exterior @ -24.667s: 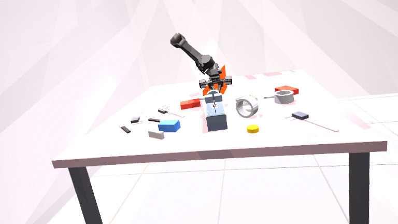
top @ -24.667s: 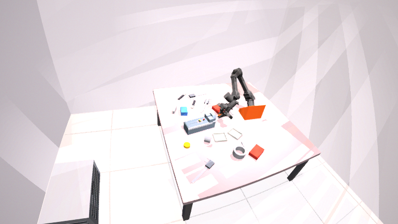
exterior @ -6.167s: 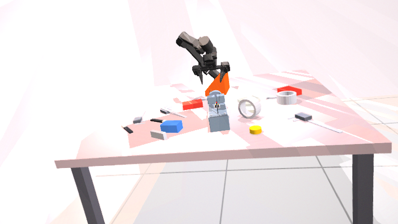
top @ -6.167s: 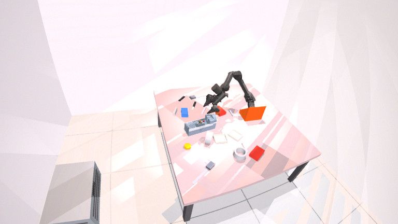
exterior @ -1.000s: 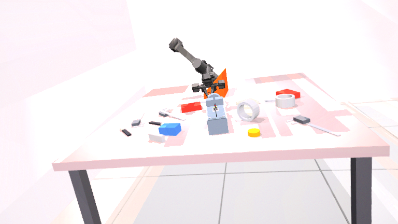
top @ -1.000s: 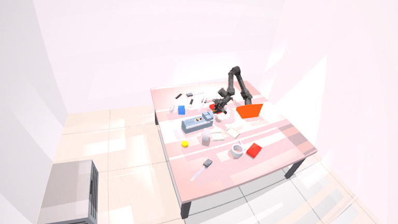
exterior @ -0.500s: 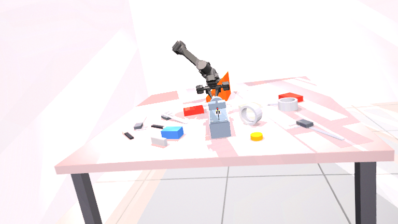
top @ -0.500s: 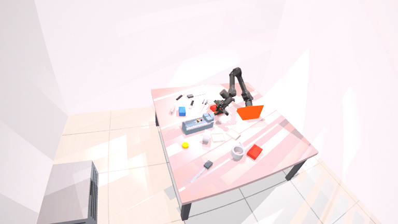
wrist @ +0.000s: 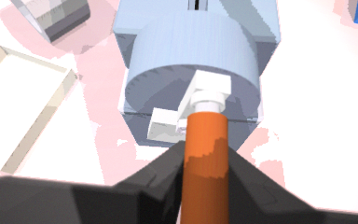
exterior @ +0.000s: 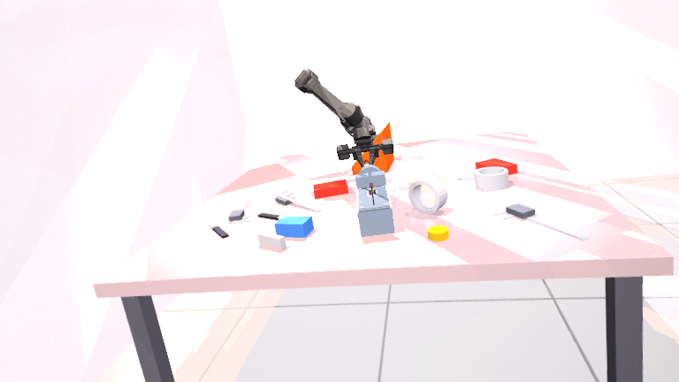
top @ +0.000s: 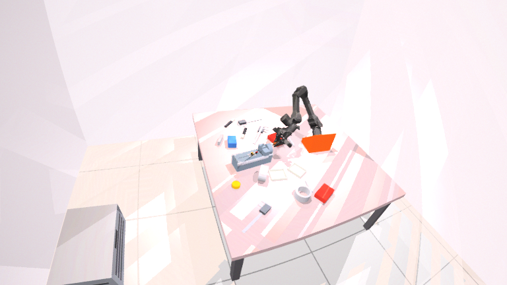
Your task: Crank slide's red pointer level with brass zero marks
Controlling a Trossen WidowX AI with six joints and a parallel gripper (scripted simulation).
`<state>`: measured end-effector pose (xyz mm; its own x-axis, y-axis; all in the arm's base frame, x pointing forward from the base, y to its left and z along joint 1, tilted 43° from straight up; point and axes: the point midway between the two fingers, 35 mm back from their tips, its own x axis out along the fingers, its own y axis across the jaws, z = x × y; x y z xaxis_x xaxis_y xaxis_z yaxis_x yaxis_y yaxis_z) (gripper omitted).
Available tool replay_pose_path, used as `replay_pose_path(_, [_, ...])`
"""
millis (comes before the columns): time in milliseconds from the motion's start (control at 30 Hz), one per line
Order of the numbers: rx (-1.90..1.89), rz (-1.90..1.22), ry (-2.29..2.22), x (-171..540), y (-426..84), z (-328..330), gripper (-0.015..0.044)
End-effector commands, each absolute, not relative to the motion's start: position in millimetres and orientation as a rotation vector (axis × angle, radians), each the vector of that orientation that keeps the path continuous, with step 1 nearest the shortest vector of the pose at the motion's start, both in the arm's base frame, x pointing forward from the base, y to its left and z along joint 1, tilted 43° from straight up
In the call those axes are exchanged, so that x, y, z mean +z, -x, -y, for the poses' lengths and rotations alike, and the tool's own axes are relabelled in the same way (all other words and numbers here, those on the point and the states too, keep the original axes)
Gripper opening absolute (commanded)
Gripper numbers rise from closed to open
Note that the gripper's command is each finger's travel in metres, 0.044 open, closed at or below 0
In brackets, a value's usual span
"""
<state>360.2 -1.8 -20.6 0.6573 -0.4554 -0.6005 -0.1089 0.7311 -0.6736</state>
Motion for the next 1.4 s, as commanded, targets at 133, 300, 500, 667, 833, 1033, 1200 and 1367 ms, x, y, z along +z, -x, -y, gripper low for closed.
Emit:
replay_pose_path(133, [-0.191,-0.850,0.749,-26,-359,-7,0.0000])
replay_pose_path(300, [-0.191,-0.850,0.749,-28,-359,-8,0.0000])
replay_pose_path(500, [-0.191,-0.850,0.749,-29,-358,-9,0.0000])
replay_pose_path(667, [-0.191,-0.850,0.749,-30,-358,-9,0.0000])
replay_pose_path(833, [-0.191,-0.850,0.749,-31,-358,-10,0.0000])
replay_pose_path(1033, [-0.191,-0.850,0.748,-33,-358,-11,0.0000])
replay_pose_path(1200, [-0.191,-0.850,0.748,-34,-358,-11,0.0000])
replay_pose_path(1367, [-0.191,-0.850,0.748,-36,-358,-12,0.0000])
